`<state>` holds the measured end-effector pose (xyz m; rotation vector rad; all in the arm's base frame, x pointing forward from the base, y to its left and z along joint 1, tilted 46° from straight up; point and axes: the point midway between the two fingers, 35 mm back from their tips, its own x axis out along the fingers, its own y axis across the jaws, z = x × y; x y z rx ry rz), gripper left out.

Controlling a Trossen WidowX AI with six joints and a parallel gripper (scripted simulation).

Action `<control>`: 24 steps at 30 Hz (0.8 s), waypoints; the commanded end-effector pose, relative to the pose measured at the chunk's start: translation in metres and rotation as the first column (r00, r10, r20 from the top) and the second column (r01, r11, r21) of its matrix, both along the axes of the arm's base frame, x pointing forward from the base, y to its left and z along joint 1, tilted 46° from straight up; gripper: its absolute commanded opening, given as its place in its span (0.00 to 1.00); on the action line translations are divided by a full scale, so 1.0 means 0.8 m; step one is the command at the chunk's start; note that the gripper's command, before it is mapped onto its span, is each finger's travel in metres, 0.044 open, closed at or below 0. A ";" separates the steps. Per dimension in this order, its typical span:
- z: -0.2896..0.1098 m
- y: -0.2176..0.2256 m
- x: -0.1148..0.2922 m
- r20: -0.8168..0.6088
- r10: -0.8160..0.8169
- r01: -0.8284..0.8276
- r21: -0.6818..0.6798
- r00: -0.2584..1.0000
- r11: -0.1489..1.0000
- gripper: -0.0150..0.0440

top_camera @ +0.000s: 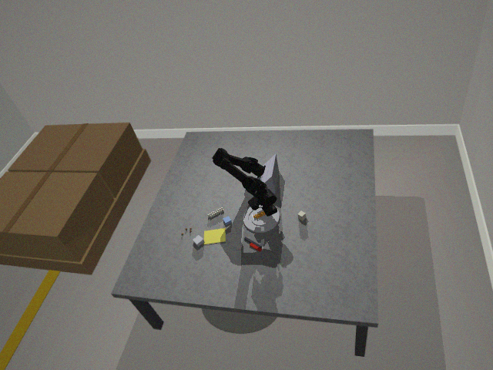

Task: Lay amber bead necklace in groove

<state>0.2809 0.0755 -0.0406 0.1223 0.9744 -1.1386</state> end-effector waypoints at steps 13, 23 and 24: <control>0.000 0.000 0.000 0.000 -0.001 0.001 0.000 1.000 1.000 0.25; 0.015 0.014 -0.002 -0.003 0.003 -0.003 -0.005 1.000 1.000 0.25; 0.015 0.014 -0.002 -0.003 0.003 -0.003 -0.005 1.000 1.000 0.25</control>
